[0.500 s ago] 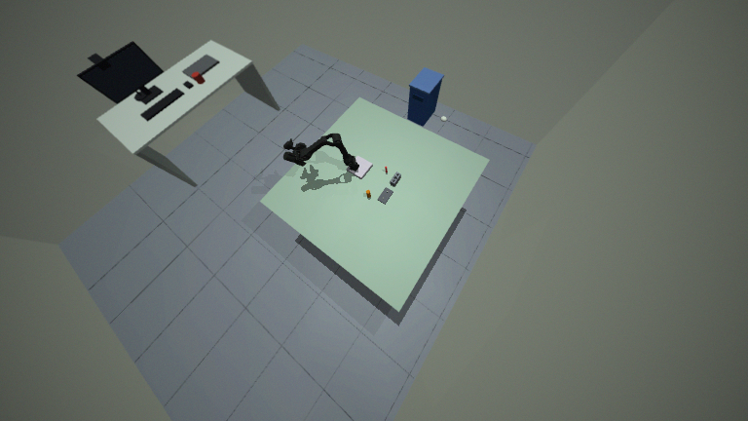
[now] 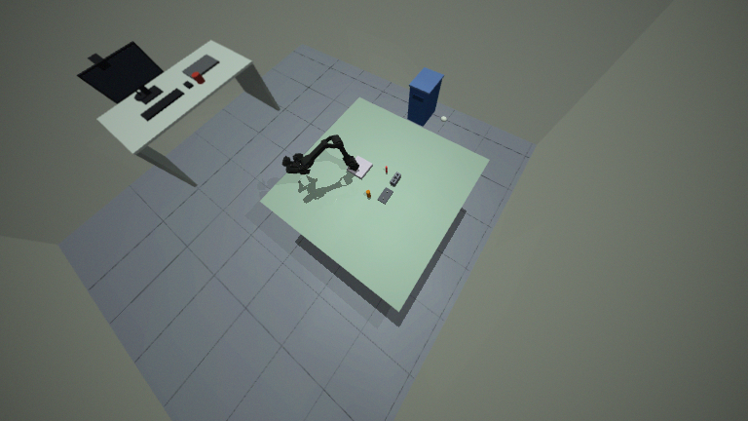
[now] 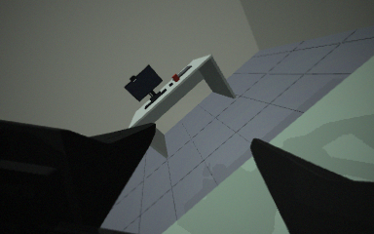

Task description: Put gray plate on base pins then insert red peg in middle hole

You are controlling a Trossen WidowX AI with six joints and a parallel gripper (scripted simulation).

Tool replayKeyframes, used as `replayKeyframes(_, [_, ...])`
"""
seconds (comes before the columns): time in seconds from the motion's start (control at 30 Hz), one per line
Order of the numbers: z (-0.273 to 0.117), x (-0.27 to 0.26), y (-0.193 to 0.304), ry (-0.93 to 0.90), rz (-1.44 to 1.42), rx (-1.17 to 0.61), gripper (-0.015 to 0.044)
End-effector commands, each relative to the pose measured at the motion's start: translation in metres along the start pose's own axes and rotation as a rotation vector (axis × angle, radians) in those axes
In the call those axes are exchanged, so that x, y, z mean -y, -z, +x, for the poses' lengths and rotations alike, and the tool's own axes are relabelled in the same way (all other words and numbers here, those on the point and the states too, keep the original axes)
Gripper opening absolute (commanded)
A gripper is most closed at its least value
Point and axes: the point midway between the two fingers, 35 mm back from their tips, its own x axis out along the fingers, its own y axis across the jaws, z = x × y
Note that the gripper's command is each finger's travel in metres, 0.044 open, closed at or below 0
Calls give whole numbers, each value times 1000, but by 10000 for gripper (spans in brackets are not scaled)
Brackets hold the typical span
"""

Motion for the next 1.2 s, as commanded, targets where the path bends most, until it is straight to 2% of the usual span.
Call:
replayKeyframes(0.0, [-35, -12, 25, -58, -55, -151, 440])
replayKeyframes(0.27, [-162, -13, 92, -224, -227, -535, 440])
replayKeyframes(0.5, [-283, 19, 117, -358, -415, -845, 440])
replayKeyframes(0.67, [-362, 52, 112, -472, -535, -1025, 440])
replayKeyframes(0.83, [-408, 80, 103, -529, -625, -1137, 440])
replayKeyframes(1.17, [-524, 199, 39, -660, -990, -1450, 440])
